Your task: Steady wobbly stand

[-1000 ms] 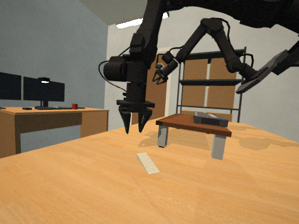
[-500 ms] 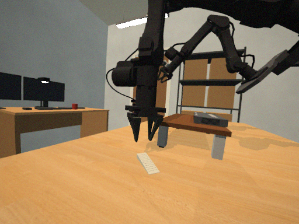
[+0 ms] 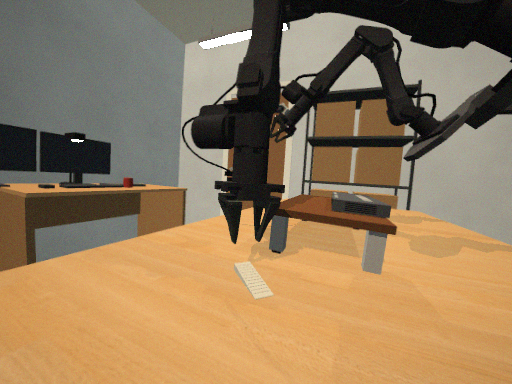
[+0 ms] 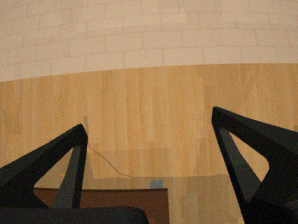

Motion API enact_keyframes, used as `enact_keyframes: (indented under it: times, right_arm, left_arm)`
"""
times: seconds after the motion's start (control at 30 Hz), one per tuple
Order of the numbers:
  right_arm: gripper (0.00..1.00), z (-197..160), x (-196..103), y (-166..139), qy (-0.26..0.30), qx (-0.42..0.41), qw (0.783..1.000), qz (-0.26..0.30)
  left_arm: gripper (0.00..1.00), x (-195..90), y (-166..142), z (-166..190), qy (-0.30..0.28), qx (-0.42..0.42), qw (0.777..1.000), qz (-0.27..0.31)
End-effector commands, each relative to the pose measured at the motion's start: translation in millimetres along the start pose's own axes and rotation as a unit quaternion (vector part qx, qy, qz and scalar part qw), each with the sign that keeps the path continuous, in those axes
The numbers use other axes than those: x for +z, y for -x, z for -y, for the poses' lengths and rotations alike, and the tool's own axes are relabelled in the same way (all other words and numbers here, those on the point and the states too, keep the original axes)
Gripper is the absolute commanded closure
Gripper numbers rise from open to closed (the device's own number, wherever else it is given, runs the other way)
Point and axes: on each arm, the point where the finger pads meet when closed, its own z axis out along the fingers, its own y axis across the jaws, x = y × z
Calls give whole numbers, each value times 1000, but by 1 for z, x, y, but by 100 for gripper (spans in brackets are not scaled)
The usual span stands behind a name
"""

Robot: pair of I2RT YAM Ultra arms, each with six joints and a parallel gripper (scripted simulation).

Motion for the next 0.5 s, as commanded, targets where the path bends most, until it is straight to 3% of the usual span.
enact_keyframes:
  times: [0.0,0.23,0.27,0.3,0.47]
  right_arm:
    - [0,1,-7,14,2,-4,1000,16]
    - [0,1,-7,14,2,-4,1000,16]
    - [0,1,-7,14,2,-4,1000,16]
    - [0,1,-7,14,2,-4,1000,16]
    - [0,1,-7,14,2,-4,1000,16]
  left_arm:
    - [57,-3,6,-1,0,6,1000,6]
    - [57,-4,9,-10,18,13,1000,3]
    - [57,6,-17,10,-12,0,1000,-24]
    - [57,-8,21,-15,19,15,999,21]
    - [57,11,10,-8,10,2,1000,10]
